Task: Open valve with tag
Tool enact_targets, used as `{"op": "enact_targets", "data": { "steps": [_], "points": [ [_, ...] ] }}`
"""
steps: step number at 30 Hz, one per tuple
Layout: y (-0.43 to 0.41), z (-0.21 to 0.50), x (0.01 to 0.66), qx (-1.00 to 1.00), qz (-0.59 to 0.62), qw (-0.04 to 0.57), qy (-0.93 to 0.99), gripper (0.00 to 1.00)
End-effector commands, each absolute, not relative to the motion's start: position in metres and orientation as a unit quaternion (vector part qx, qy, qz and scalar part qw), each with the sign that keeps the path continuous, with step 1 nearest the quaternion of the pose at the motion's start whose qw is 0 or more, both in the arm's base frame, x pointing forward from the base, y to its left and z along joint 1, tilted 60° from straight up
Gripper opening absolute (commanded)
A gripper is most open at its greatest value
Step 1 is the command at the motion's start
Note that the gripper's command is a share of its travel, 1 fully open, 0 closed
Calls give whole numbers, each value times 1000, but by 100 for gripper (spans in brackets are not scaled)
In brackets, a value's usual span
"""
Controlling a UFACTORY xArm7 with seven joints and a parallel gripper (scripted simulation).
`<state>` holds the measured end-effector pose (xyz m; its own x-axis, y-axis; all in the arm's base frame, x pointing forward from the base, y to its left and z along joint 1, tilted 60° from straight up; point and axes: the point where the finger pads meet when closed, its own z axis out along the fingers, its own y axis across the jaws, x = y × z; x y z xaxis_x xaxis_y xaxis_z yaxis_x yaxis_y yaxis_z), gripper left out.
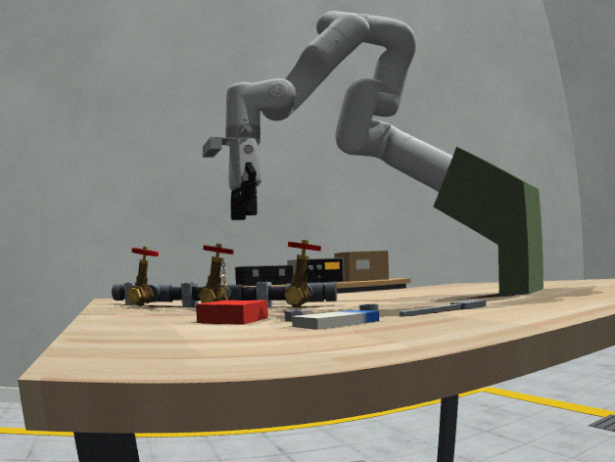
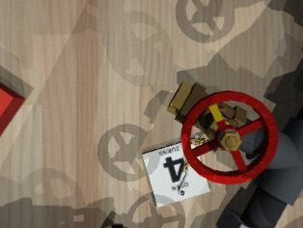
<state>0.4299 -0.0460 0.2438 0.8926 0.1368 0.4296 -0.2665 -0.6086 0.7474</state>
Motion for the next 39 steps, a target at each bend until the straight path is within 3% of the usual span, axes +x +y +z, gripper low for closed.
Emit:
{"op": "enact_targets", "data": {
  "steps": [1, 34, 39],
  "points": [
    [-44, 245, 431, 867, 231, 440, -36, 100],
    [-45, 246, 432, 866, 240, 436, -50, 100],
    [-47, 251, 439, 851, 306, 400, -148, 100]
  ]
}}
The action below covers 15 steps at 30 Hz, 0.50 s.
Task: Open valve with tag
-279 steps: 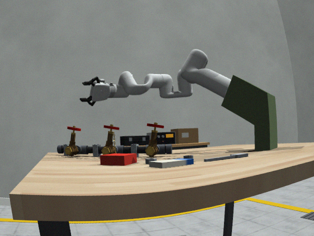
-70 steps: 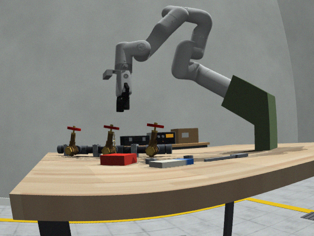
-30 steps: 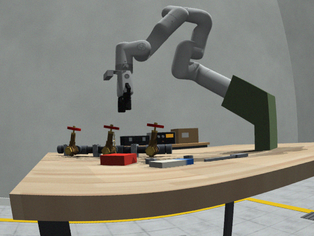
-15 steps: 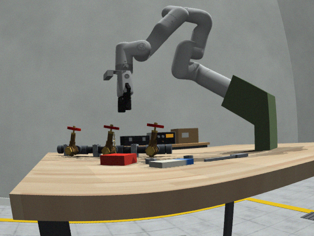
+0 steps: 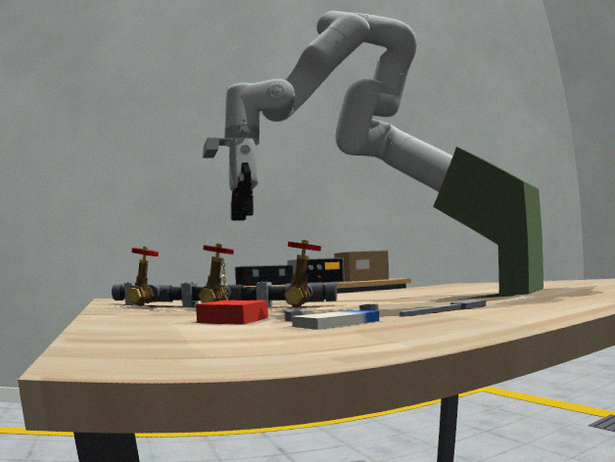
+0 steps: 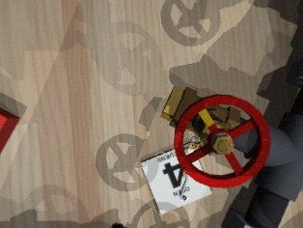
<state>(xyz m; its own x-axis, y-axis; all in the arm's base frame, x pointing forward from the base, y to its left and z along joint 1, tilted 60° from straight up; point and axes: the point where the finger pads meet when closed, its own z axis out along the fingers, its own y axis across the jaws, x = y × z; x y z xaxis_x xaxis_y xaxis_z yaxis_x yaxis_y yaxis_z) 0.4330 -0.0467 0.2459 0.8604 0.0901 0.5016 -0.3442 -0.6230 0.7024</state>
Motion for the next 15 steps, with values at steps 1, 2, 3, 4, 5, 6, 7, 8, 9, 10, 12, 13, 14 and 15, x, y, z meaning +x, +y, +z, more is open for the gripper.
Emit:
{"op": "enact_targets", "data": {
  "steps": [1, 2, 3, 4, 5, 6, 7, 8, 9, 10, 12, 13, 14, 15],
  "points": [
    [-48, 252, 441, 844, 326, 387, -179, 100],
    [-49, 254, 443, 839, 337, 380, -195, 100],
    [-50, 255, 446, 834, 347, 373, -211, 100],
    [-51, 257, 448, 829, 358, 364, -229, 100],
    [-52, 258, 450, 822, 370, 355, -247, 100],
    [-54, 260, 453, 815, 381, 345, -265, 100],
    [-55, 262, 455, 808, 392, 336, -283, 100],
    [-56, 263, 458, 801, 403, 326, -301, 100],
    [-57, 265, 460, 792, 413, 316, -318, 100],
    [-58, 266, 462, 784, 424, 306, -335, 100],
    [-58, 266, 462, 784, 424, 306, -335, 100],
    [-59, 267, 464, 756, 452, 276, -385, 100],
    [-60, 268, 465, 748, 459, 268, -397, 100],
    [-60, 269, 466, 742, 464, 261, -407, 100]
  ]
}}
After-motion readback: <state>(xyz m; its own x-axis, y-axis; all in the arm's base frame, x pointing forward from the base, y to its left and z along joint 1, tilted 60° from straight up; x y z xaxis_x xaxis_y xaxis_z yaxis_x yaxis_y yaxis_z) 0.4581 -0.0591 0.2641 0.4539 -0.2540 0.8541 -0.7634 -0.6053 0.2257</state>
